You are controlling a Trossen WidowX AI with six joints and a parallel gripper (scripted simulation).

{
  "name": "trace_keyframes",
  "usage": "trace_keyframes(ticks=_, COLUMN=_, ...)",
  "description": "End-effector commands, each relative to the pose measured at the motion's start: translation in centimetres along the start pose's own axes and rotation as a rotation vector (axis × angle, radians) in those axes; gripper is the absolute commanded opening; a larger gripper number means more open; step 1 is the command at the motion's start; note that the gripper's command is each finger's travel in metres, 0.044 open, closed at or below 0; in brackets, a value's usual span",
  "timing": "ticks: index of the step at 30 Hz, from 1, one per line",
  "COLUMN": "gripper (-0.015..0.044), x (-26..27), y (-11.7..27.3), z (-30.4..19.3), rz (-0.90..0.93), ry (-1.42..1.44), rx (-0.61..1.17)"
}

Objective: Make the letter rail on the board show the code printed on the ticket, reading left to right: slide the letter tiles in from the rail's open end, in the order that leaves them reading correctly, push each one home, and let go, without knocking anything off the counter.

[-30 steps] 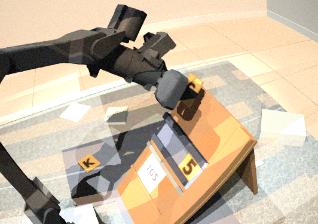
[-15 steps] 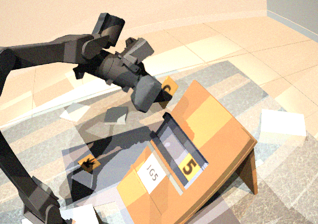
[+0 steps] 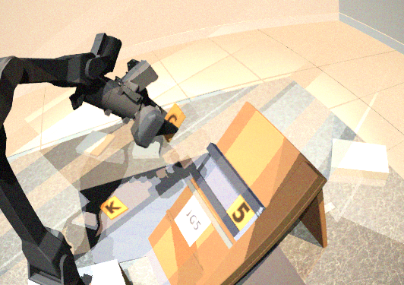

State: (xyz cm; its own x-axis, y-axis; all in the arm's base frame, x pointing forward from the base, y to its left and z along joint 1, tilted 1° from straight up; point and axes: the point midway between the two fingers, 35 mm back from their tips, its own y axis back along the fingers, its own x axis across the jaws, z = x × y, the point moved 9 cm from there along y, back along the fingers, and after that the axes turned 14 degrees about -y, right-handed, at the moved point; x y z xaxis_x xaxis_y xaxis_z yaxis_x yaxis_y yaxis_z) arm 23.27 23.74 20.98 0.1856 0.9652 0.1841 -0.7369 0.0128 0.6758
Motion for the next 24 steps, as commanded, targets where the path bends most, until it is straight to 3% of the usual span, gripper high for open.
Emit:
trace_keyframes(ticks=1, gripper=0.0, x=0.7, y=0.5, z=-1.4, rz=0.005, ry=-0.003, rx=0.003)
trace_keyframes(ticks=11, gripper=0.0, x=0.8, y=-4.4, z=-1.4, rz=0.006, ry=-0.003, rx=0.001)
trace_keyframes(ticks=24, gripper=0.0, x=0.7, y=-4.3, z=-1.4, rz=0.006, ry=-0.003, rx=0.0)
